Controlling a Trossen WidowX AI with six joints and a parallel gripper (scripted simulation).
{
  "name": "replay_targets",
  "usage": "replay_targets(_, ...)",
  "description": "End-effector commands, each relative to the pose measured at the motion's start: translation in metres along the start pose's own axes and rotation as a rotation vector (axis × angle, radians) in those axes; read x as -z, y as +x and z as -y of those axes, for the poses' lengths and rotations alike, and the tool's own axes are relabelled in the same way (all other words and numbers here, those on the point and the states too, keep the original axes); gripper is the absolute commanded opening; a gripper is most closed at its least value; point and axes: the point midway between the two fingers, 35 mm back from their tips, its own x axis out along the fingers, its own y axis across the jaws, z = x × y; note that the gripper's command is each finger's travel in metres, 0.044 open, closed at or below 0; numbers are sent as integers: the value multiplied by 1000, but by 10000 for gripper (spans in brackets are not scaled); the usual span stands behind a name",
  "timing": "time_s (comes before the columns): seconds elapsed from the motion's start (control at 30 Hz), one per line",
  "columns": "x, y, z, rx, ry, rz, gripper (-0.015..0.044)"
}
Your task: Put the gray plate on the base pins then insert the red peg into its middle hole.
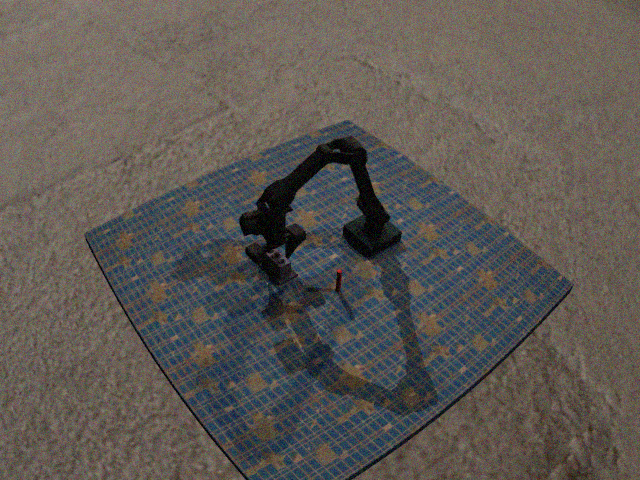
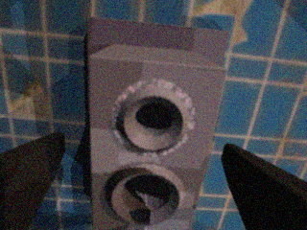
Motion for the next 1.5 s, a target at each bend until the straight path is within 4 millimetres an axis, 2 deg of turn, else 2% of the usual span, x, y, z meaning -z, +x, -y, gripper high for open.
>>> replay_targets(0.0,0,0,0,0,0,0,440)
replay_targets(0.1,-1,-9,-2,0,0,0,440)
replay_targets(0.3,-2,-96,-5,5,2,-5,440)
replay_targets(0.37,-1,-115,-2,6,3,-5,440)
replay_targets(0.63,1,-118,-4,6,-3,-6,440)
replay_targets(0.7,25,-119,0,7,-47,-7,440)
replay_targets(0.83,90,-122,21,9,-180,-12,440)
replay_targets(0.97,145,-123,54,9,-313,-18,440)
replay_targets(1.07,176,-123,83,8,-407,-23,440)
replay_targets(1.13,183,-122,90,8,-429,-25,440)
replay_targets(1.23,182,-121,90,8,-429,-25,440)
replay_targets(1.37,179,-90,94,8,-429,-24,440)
replay_targets(1.47,179,-88,95,8,-429,-24,440)
